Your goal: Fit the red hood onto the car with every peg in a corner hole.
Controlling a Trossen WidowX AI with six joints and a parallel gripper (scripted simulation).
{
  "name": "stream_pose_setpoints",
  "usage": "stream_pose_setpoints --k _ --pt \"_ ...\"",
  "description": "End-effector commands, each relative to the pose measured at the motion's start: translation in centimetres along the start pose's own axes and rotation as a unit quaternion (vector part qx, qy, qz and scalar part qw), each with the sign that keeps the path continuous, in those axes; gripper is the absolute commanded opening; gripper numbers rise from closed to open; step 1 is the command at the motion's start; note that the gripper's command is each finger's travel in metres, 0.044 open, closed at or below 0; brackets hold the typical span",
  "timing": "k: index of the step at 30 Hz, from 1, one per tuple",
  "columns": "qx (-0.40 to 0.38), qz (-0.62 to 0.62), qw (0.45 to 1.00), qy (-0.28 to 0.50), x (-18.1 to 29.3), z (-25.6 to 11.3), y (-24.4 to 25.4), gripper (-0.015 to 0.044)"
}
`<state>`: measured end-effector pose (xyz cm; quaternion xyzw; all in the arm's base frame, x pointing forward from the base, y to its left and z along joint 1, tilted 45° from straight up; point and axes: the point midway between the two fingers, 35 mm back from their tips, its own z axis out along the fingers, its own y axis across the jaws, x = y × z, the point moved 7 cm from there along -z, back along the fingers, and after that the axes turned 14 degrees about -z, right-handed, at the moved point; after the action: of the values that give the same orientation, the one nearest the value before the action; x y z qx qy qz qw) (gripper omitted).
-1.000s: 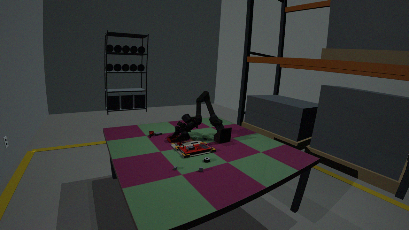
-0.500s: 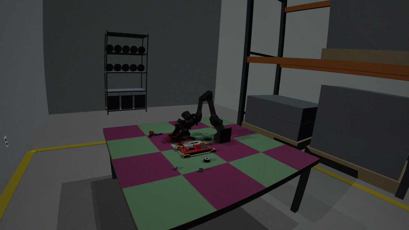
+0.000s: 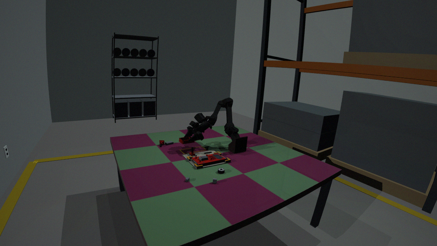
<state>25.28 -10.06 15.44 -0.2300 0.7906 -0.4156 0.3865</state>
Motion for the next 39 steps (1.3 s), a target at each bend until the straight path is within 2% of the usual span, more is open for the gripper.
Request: stream_pose_setpoints --k 1,12,25,39 --pt "0.007 0.004 1.0 -0.003 -0.37 -0.29 -0.42 0.0" --pt "0.007 0.042 0.999 -0.003 -0.22 -0.19 -0.17 0.0" --pt "0.006 0.22 0.975 -0.004 -0.15 -0.15 -0.04 0.0" --pt "0.005 0.409 0.913 -0.005 -0.13 -0.14 -0.01 0.0"
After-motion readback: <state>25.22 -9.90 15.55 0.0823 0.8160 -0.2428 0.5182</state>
